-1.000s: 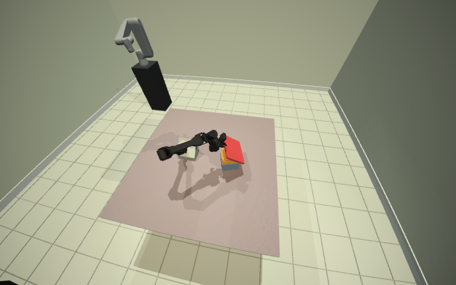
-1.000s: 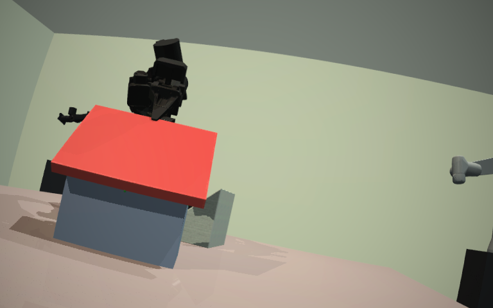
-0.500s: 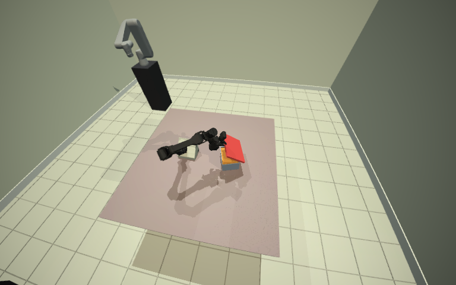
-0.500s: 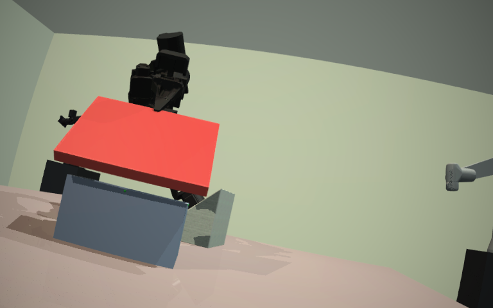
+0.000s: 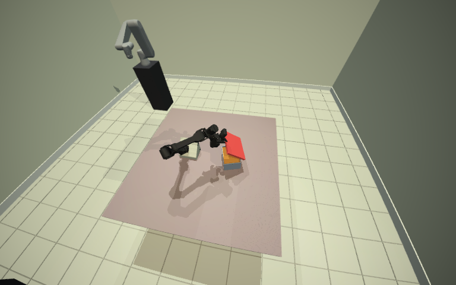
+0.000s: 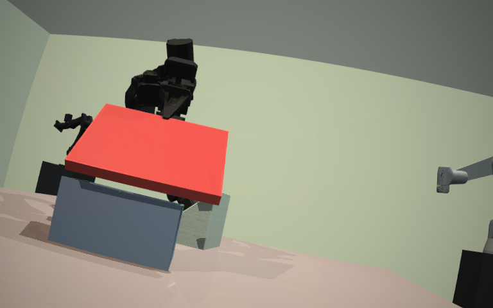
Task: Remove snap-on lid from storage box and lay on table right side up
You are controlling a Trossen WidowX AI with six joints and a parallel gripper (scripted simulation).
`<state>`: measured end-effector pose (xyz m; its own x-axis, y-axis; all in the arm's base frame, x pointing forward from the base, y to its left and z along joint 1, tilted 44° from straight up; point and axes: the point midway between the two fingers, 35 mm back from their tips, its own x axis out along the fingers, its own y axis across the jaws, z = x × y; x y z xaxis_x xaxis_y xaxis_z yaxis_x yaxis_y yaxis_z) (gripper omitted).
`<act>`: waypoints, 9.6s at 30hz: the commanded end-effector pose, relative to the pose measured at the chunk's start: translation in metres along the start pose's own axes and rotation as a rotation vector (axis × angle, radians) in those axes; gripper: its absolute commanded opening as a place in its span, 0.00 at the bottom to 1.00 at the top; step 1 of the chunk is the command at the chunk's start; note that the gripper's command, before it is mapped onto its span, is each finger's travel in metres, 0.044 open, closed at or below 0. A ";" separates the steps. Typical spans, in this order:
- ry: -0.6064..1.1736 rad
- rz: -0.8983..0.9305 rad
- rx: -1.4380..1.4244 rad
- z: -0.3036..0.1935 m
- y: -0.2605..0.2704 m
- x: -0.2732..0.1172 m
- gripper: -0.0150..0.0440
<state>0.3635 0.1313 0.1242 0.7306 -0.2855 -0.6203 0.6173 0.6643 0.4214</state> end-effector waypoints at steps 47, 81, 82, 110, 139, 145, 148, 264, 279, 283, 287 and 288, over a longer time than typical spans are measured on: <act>0.004 0.011 0.009 -0.100 -0.005 -0.011 0.25; 0.007 0.011 0.012 -0.168 -0.009 -0.019 0.25; 0.007 0.011 0.012 -0.170 -0.010 -0.019 0.25; 0.010 0.012 0.015 -0.226 -0.013 -0.025 0.25; 0.014 0.013 0.017 -0.283 -0.017 -0.032 0.25; 0.014 0.013 0.018 -0.288 -0.017 -0.033 0.25; 0.014 0.013 0.018 -0.288 -0.017 -0.033 0.25; 0.012 0.013 0.017 -0.289 -0.093 0.030 0.25; 0.012 0.013 0.017 -0.289 -0.102 0.038 0.25; 0.012 0.013 0.017 -0.289 -0.105 0.040 0.25; 0.012 0.014 0.017 -0.289 -0.107 0.042 0.25; 0.012 0.014 0.017 -0.289 -0.108 0.043 0.25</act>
<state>0.2433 0.2495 -0.1378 0.7343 -0.2666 -0.6243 0.6134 0.6546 0.4418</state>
